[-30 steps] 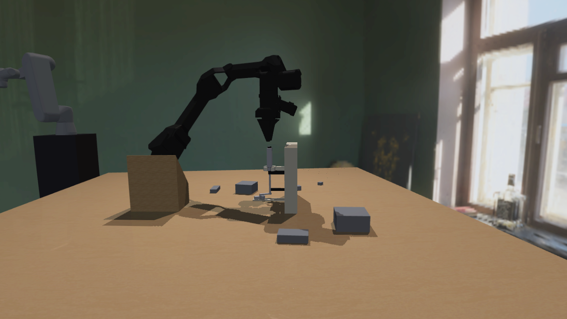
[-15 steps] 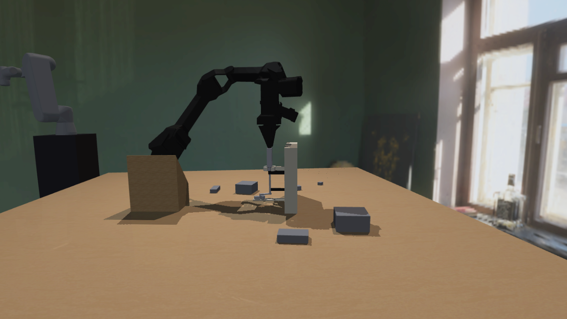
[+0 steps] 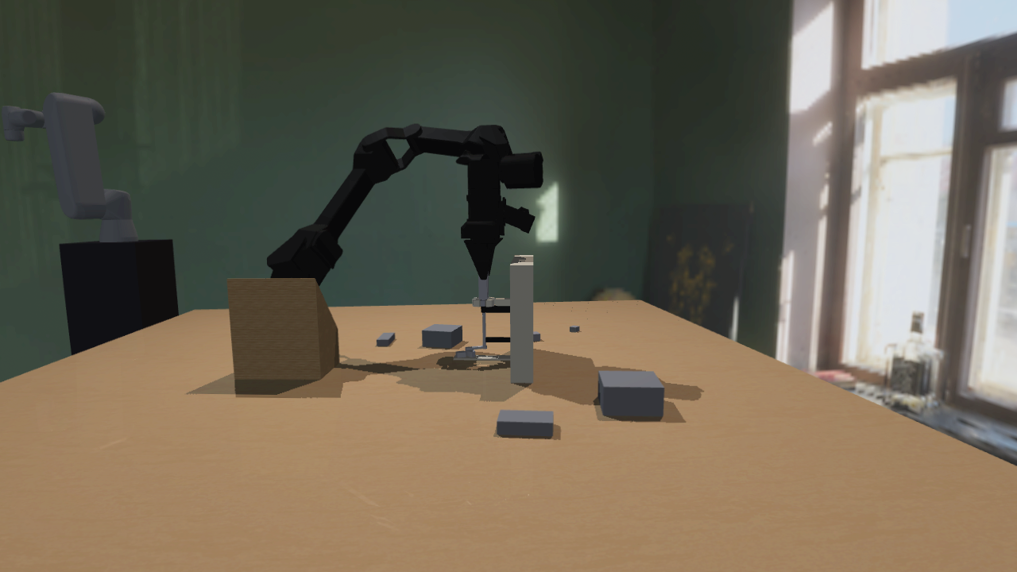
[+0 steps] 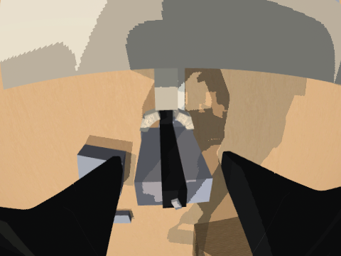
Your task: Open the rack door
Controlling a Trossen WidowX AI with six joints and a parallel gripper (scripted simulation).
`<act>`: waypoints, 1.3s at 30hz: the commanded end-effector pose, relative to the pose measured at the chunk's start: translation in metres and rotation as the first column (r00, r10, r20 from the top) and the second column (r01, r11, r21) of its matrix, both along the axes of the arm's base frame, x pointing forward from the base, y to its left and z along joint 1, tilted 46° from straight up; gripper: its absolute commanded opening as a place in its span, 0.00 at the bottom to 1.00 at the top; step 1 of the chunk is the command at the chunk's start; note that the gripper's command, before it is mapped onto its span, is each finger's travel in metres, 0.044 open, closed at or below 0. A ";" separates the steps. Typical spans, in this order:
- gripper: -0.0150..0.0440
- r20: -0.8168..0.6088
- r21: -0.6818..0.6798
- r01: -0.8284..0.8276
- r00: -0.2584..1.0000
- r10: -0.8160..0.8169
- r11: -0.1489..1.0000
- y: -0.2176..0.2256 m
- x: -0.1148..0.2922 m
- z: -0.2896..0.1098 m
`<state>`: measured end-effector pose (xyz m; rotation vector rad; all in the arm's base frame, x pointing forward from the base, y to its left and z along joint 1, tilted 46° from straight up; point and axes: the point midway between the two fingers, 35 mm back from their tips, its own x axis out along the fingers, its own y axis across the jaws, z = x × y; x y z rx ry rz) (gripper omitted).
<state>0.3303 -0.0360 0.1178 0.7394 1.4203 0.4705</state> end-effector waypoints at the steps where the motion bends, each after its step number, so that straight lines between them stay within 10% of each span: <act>1: 0.74 -0.005 0.007 0.003 1.000 -0.003 1.000 0.006 0.000 -0.005; 12: 0.74 -0.004 0.009 0.003 1.000 -0.003 1.000 0.017 0.000 -0.015; 19: 0.42 -0.004 0.009 0.003 1.000 -0.003 1.000 0.017 0.000 -0.015; 39: 0.28 0.081 -0.009 -0.083 0.993 0.084 0.996 0.017 0.000 -0.015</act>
